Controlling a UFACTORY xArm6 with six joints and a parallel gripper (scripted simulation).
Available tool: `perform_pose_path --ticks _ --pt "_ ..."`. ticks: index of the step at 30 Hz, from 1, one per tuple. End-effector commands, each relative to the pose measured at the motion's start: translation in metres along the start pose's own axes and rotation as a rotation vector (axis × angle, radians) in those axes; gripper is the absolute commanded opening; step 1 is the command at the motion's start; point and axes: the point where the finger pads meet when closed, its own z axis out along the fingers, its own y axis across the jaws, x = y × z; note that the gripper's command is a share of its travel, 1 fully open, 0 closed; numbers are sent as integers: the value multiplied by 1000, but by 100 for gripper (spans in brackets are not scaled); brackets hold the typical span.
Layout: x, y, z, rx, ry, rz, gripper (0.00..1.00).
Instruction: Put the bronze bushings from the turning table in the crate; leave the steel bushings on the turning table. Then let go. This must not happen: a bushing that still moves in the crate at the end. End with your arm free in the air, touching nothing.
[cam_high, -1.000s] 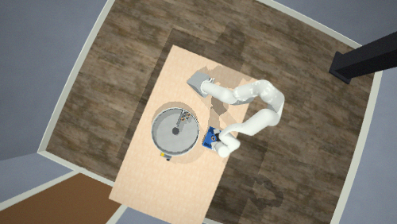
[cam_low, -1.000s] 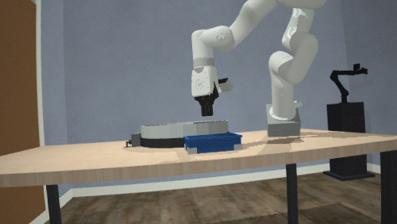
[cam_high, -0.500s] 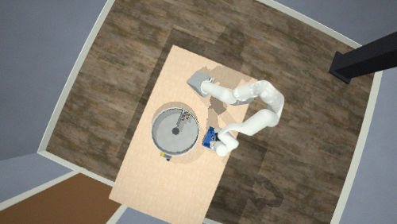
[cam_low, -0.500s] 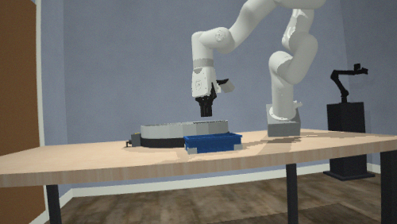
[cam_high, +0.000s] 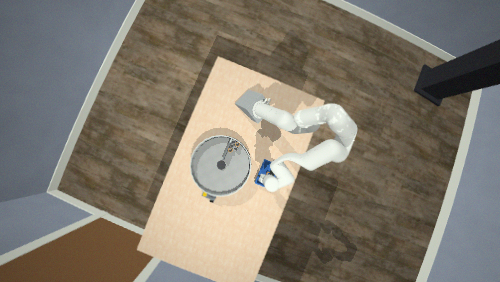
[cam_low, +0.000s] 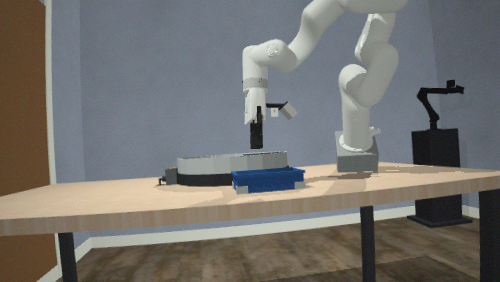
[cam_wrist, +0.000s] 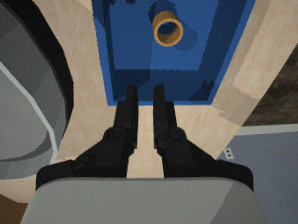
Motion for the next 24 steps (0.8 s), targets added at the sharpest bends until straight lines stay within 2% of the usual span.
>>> perform_pose_path --ticks 1,7,9,11,24 --pt "-2 -11 0 -12 -27 164 13" --pt "-3 -26 0 -33 -55 358 13" --pt "-3 -26 0 -33 -55 358 13" --pt "-4 -35 0 -47 -72 476 13" --pt "-4 -67 -1 -104 -131 880 13"
